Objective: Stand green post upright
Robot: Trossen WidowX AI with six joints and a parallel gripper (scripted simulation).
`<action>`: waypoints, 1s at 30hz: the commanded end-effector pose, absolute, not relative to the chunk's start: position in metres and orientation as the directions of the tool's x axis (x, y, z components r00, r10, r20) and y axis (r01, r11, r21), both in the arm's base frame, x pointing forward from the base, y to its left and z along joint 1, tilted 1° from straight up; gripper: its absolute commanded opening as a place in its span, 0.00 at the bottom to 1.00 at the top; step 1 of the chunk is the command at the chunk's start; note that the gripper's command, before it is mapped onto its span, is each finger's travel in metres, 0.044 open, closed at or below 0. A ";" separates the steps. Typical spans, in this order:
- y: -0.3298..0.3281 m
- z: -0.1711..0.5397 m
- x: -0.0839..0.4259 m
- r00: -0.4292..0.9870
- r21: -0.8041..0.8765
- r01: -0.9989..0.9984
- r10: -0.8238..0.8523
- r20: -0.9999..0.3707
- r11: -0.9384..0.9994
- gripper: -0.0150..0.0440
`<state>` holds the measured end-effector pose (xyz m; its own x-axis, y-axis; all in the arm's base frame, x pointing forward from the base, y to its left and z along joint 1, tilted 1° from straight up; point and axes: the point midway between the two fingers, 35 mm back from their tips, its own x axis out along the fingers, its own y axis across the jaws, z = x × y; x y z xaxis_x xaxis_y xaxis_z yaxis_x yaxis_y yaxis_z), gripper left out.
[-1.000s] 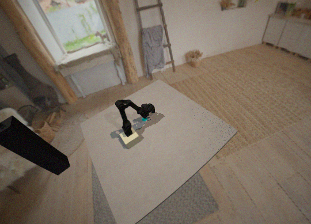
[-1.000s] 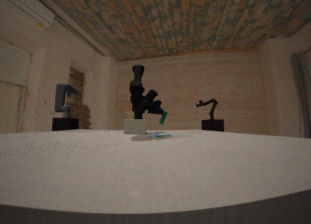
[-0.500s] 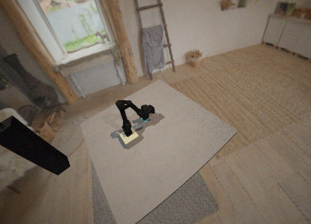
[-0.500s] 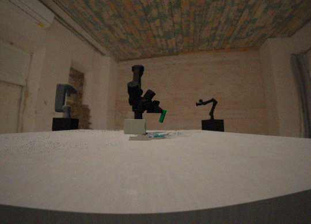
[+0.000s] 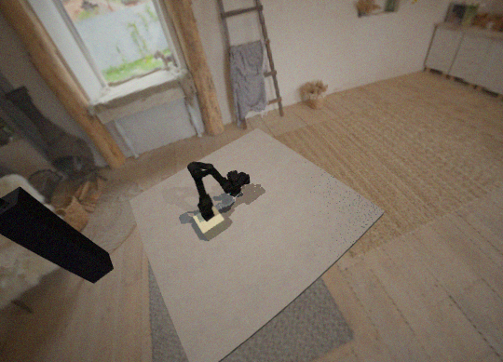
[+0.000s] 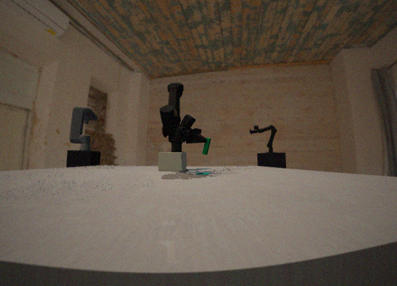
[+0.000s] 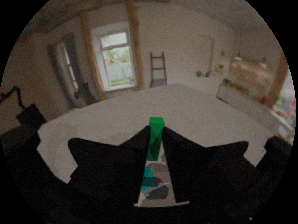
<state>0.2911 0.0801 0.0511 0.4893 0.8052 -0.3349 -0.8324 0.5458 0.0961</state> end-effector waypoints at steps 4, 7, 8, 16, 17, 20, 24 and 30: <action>0.078 0.053 0.285 0.492 0.092 -0.838 0.818 -0.297 0.538 0.29; 0.077 0.054 0.282 0.493 0.085 -0.841 0.823 -0.282 0.534 0.29; 0.077 0.055 0.281 0.494 0.083 -0.842 0.824 -0.277 0.532 0.29; 0.075 0.058 0.275 0.495 0.065 -0.851 0.836 -0.237 0.522 0.29; 0.075 0.059 0.274 0.495 0.063 -0.852 0.838 -0.232 0.520 0.29; 0.074 0.060 0.271 0.494 0.056 -0.855 0.842 -0.217 0.516 0.29; 0.073 0.062 0.267 0.493 0.045 -0.859 0.847 -0.198 0.511 0.29; 0.072 0.065 0.261 0.491 0.029 -0.864 0.855 -0.171 0.502 0.29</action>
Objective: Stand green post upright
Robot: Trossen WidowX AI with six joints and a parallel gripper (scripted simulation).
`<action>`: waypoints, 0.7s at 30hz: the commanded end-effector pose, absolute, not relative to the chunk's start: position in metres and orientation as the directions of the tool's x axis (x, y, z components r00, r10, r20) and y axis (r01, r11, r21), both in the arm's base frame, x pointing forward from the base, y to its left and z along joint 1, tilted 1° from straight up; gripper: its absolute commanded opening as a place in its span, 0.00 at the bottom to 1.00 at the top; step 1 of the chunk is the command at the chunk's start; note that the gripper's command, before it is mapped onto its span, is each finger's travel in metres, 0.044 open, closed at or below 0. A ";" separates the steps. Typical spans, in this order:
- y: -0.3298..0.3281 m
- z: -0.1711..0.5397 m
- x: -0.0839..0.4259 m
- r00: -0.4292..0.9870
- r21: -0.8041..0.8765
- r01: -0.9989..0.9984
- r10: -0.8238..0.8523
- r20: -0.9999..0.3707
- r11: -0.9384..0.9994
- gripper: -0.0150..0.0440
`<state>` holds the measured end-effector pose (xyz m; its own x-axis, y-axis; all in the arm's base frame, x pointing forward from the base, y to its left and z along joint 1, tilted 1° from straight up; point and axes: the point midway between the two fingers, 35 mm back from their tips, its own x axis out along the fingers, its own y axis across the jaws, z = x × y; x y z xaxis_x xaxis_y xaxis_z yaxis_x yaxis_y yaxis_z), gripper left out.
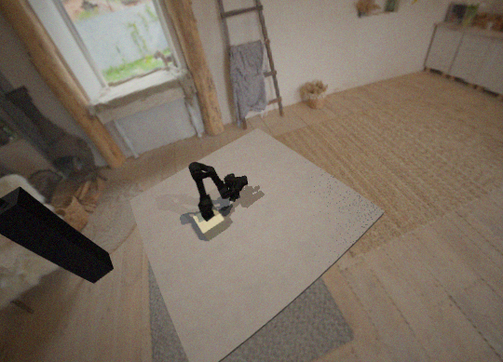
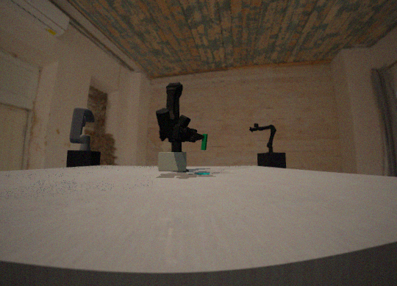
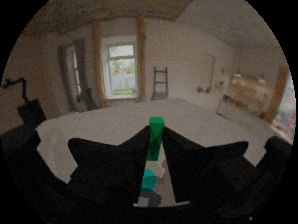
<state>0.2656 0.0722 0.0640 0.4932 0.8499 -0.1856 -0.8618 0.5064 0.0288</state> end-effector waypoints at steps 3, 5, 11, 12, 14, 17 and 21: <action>0.071 0.066 0.258 0.489 0.021 -0.867 0.858 -0.157 0.498 0.29; 0.071 0.067 0.256 0.487 0.015 -0.869 0.861 -0.148 0.495 0.29; 0.070 0.070 0.249 0.482 -0.003 -0.874 0.868 -0.123 0.485 0.29; 0.070 0.070 0.248 0.481 -0.006 -0.875 0.869 -0.118 0.484 0.29; 0.070 0.071 0.246 0.479 -0.012 -0.877 0.871 -0.110 0.481 0.29; 0.069 0.073 0.243 0.476 -0.021 -0.879 0.874 -0.099 0.476 0.29; 0.069 0.073 0.242 0.475 -0.023 -0.880 0.875 -0.096 0.475 0.29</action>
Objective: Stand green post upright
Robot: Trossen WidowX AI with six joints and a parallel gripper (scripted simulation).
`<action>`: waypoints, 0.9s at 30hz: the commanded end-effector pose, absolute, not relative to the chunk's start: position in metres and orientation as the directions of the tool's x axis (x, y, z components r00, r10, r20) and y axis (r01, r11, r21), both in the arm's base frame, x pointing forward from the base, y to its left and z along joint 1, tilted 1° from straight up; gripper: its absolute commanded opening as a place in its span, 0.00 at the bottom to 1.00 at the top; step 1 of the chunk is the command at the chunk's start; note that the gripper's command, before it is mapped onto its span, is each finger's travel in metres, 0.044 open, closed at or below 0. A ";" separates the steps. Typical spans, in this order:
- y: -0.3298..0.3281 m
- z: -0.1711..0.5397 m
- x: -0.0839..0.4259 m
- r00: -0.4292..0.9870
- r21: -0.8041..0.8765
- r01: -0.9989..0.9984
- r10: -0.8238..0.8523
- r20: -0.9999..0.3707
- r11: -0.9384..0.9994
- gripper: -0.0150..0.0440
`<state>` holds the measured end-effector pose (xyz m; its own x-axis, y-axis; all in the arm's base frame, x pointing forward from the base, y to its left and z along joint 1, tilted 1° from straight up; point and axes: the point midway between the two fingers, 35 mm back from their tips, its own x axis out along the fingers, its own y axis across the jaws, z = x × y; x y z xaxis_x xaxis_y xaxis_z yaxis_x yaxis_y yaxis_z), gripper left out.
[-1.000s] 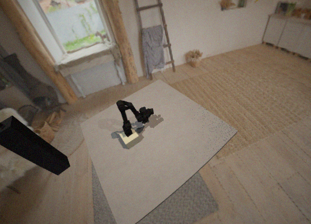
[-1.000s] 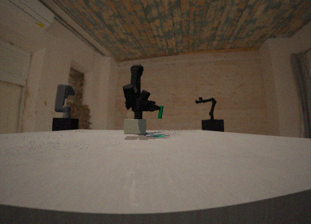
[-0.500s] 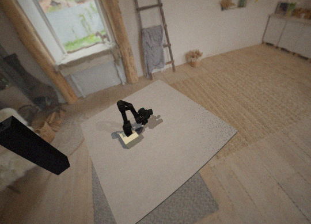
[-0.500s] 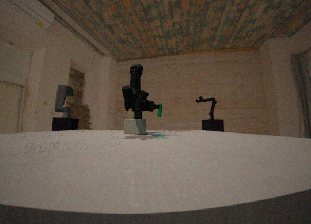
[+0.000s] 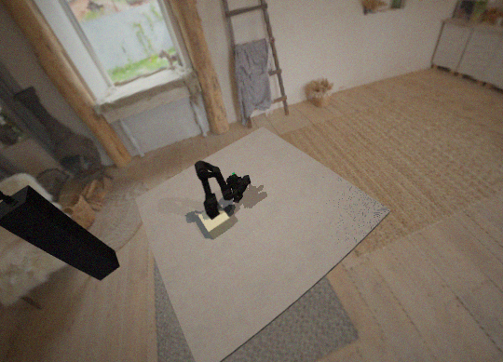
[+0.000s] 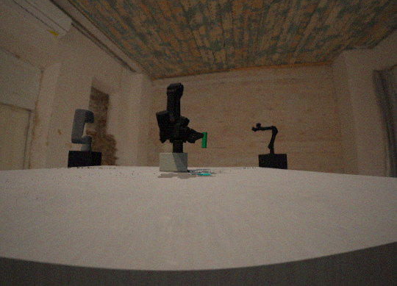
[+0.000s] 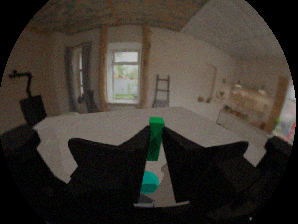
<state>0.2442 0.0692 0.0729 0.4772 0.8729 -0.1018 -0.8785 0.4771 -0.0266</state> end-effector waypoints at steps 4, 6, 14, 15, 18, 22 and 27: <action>0.069 0.073 0.242 0.475 -0.023 -0.880 0.875 -0.096 0.475 0.29; 0.069 0.073 0.242 0.475 -0.023 -0.880 0.875 -0.096 0.475 0.29; 0.069 0.073 0.242 0.475 -0.023 -0.880 0.875 -0.096 0.475 0.29; 0.069 0.072 0.242 0.475 -0.024 -0.880 0.875 -0.096 0.475 0.29; 0.069 0.068 0.244 0.475 -0.030 -0.880 0.875 -0.096 0.474 0.29; 0.068 0.062 0.246 0.474 -0.038 -0.880 0.875 -0.096 0.473 0.29; 0.067 0.053 0.247 0.474 -0.049 -0.881 0.875 -0.097 0.471 0.29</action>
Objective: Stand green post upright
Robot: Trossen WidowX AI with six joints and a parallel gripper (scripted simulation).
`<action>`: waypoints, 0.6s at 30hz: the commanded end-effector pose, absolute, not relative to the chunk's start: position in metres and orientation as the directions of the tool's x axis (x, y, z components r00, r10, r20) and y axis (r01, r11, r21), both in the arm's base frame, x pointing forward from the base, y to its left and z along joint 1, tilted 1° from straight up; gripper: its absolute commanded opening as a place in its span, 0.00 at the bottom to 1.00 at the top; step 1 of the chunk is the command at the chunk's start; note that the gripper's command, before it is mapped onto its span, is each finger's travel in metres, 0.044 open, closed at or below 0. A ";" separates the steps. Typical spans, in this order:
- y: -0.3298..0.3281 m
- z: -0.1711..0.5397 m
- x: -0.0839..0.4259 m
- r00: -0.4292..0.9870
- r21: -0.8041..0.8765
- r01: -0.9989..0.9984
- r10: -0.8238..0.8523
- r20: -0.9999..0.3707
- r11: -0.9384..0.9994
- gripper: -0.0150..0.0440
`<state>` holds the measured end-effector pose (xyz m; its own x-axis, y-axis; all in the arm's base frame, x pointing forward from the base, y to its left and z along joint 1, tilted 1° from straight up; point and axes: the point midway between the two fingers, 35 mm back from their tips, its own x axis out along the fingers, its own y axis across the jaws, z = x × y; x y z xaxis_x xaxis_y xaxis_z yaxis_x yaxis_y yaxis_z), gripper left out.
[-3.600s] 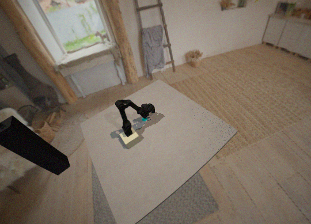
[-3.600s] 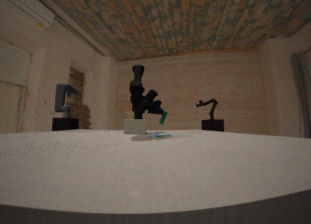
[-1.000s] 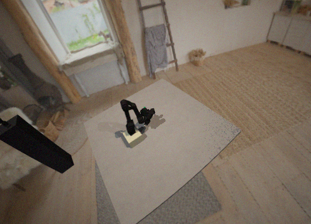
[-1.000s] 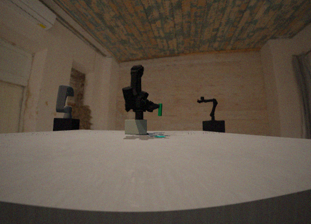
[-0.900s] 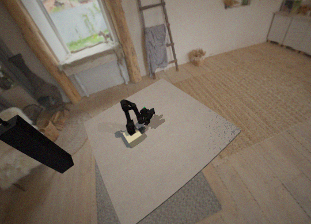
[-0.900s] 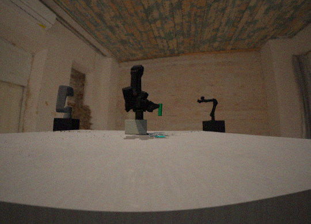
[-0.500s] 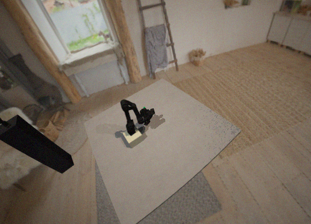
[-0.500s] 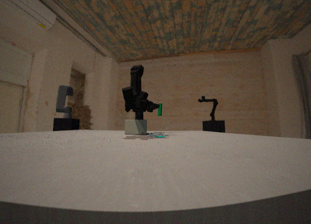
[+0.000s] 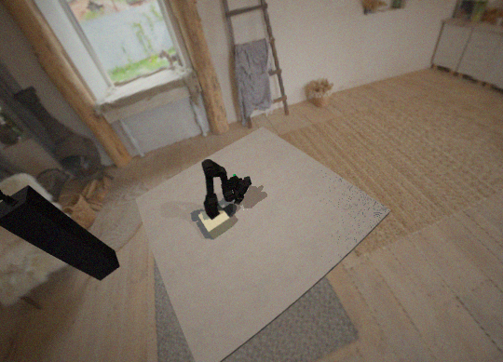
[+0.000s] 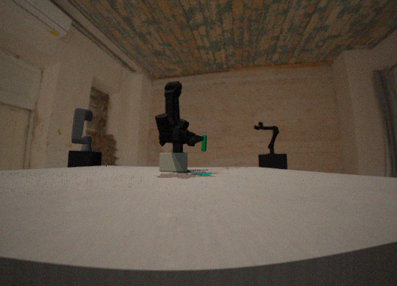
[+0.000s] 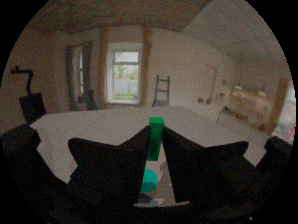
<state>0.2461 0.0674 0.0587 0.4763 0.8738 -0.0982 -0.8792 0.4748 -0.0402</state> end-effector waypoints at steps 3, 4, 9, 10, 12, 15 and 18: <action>0.067 0.048 0.248 0.474 -0.055 -0.881 0.875 -0.097 0.470 0.29; 0.066 0.047 0.249 0.474 -0.057 -0.881 0.875 -0.097 0.470 0.29; 0.066 0.038 0.249 0.473 -0.067 -0.881 0.876 -0.097 0.469 0.29; 0.066 0.036 0.250 0.473 -0.069 -0.881 0.876 -0.097 0.468 0.29; 0.066 0.033 0.250 0.473 -0.073 -0.881 0.876 -0.097 0.468 0.29; 0.066 0.028 0.250 0.473 -0.079 -0.881 0.876 -0.097 0.467 0.29; 0.066 0.022 0.250 0.472 -0.085 -0.881 0.876 -0.097 0.466 0.29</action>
<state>0.2494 0.0658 0.0283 0.4749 0.8745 -0.0990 -0.8798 0.4693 -0.0753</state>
